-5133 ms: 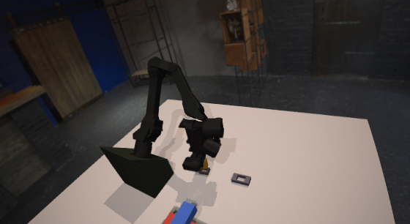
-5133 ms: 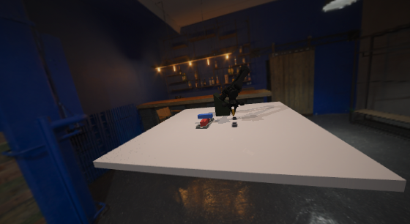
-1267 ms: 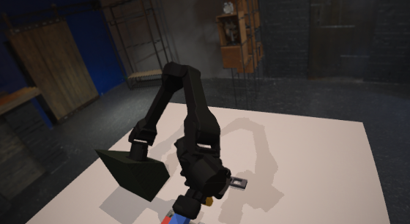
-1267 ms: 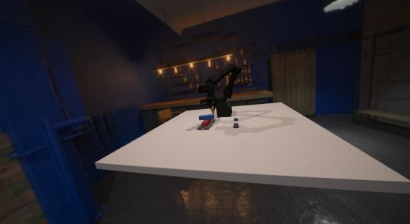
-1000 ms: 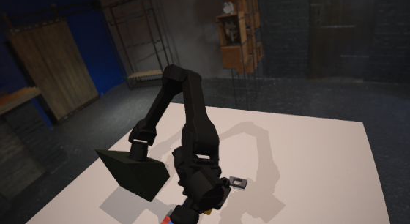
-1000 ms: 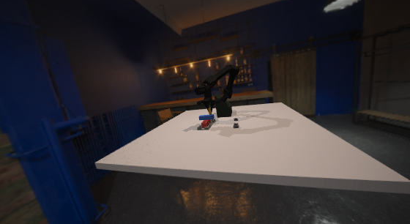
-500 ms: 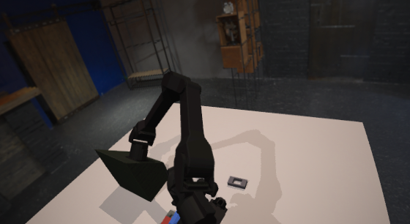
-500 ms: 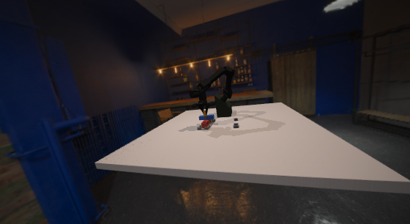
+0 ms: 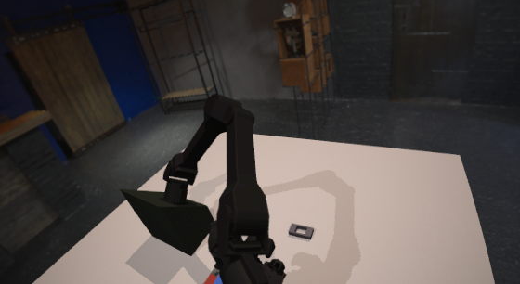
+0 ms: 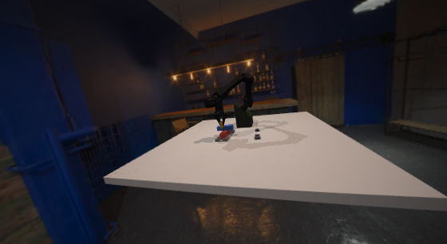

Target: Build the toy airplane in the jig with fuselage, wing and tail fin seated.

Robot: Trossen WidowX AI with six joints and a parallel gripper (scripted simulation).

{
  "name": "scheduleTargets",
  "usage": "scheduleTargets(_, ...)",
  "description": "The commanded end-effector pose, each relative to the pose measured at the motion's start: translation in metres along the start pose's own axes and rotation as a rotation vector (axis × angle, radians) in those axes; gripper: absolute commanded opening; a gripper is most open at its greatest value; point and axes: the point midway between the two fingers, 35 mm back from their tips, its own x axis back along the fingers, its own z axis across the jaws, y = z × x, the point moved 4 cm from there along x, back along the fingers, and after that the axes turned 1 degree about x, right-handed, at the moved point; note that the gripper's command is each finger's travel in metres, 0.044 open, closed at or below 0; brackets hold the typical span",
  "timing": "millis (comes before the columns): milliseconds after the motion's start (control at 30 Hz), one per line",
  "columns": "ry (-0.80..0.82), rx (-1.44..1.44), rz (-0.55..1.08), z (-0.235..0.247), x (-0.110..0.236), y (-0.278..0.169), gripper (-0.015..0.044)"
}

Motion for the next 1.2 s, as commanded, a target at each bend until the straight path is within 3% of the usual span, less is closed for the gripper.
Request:
scheduleTargets(0,-0.005,0.006,0.001,-0.001,0.0,0.001,0.0065)
scheduleTargets(600,-0.005,0.006,0.0,-0.002,-0.001,0.001,0.0065)
scheduleTargets(1167,-0.005,0.006,0.0,-0.003,-0.028,0.001,0.0065)
